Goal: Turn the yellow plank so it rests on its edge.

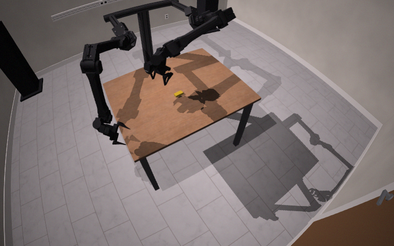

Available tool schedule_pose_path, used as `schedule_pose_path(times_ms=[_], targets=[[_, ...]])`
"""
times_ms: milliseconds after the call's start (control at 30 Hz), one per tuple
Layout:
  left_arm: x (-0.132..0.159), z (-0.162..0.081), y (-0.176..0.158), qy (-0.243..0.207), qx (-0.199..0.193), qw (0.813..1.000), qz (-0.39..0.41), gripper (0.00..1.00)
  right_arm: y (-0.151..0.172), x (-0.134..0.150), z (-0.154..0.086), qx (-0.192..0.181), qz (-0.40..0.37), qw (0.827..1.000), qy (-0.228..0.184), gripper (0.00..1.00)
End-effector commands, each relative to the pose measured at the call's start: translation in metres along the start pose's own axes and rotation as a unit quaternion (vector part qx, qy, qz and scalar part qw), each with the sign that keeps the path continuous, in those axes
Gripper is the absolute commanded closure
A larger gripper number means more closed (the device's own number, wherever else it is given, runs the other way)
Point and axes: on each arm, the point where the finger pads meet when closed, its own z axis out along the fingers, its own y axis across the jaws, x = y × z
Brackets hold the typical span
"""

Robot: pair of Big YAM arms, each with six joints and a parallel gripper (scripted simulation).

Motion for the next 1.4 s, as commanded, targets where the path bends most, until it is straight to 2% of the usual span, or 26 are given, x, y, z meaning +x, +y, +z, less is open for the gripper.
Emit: schedule_pose_path(times_ms=[0, 633, 833, 1033, 1100, 1233, 1367], targets=[[-0.004, -0.007, 0.001, -0.006, -0.001, 1.000, -0.001, 0.00, 0.000, -0.005, 0.000, 0.000, -0.005, 1.000, -0.001, 0.00], [-0.008, -0.010, 0.006, -0.010, -0.003, 1.000, -0.007, 0.00, -0.001, -0.005, 0.000, 0.000, -0.005, 1.000, -0.001, 0.00], [-0.008, -0.010, 0.006, -0.010, -0.003, 1.000, -0.007, 0.00, -0.006, -0.010, -0.006, 0.012, -0.005, 1.000, 0.001, 0.00], [-0.008, -0.010, 0.006, -0.010, -0.003, 1.000, -0.007, 0.00, -0.022, -0.025, -0.026, 0.051, -0.008, 0.999, 0.005, 0.00], [-0.008, -0.010, 0.006, -0.010, -0.003, 1.000, -0.007, 0.00, -0.022, -0.025, -0.026, 0.051, -0.008, 0.999, 0.005, 0.00], [-0.008, -0.010, 0.006, -0.010, -0.003, 1.000, -0.007, 0.00, -0.038, -0.043, -0.050, 0.096, -0.012, 0.995, 0.011, 0.00], [-0.008, -0.010, 0.006, -0.010, -0.003, 1.000, -0.007, 0.00, -0.057, -0.068, -0.083, 0.155, -0.017, 0.988, 0.019, 0.00]])
